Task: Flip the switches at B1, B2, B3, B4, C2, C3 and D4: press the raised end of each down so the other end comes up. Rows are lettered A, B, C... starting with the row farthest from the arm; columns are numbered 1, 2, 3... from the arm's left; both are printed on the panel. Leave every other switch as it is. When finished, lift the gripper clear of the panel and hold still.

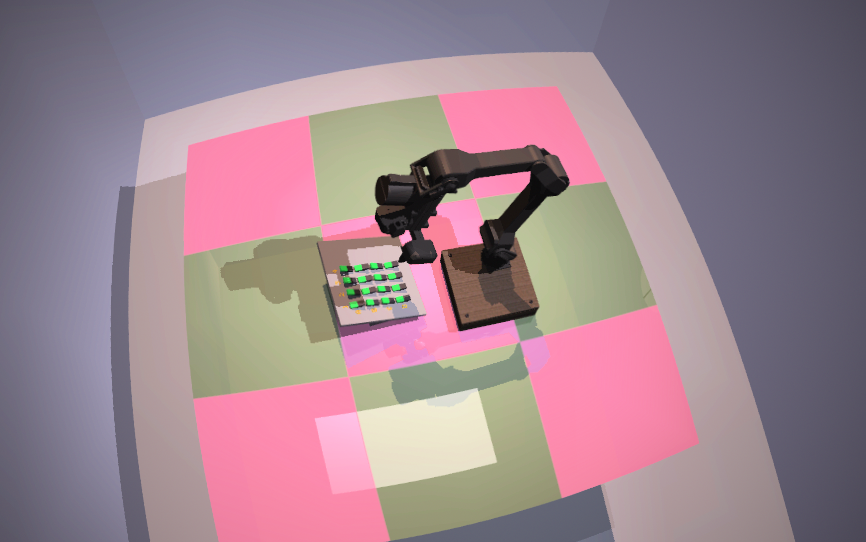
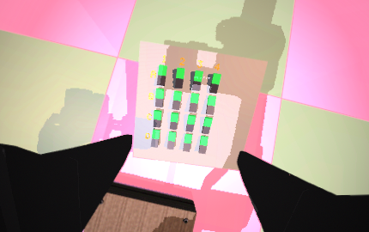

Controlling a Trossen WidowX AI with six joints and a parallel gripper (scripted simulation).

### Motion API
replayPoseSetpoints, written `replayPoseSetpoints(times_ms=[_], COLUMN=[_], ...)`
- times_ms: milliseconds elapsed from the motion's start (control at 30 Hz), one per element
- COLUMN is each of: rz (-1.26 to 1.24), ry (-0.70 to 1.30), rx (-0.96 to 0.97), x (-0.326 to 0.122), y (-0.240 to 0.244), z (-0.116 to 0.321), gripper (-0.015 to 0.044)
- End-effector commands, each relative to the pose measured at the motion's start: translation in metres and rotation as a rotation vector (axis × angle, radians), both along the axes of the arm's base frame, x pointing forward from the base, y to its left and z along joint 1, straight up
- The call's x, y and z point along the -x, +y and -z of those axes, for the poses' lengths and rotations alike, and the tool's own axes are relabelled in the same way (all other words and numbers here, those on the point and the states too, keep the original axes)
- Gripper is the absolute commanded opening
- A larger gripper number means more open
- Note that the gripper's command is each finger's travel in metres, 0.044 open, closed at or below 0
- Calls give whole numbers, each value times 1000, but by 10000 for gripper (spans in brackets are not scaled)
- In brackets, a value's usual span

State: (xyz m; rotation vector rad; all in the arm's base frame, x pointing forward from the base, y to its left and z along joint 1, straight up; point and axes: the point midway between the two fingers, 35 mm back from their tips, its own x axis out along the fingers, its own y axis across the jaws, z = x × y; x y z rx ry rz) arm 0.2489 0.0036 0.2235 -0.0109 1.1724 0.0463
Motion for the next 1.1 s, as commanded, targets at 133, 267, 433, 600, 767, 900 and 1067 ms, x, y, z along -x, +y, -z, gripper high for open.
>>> replayPoseSetpoints(times_ms=[133, 267, 433, 600, 767, 900, 1067], rz=[-10, -14, -14, -14, -14, -14, -14], ry=[9, 11, 13, 36, 36, 35, 35], rx=[9, 13, 13, 14, 14, 14, 14], x=[-42, -53, -54, -67, -67, -70, -71], y=[35, 52, 52, 53, 53, 53, 53], z=[57, 83, 85, 115, 115, 123, 124], gripper=[269, 164, 32, 0, 0, 0, 0])
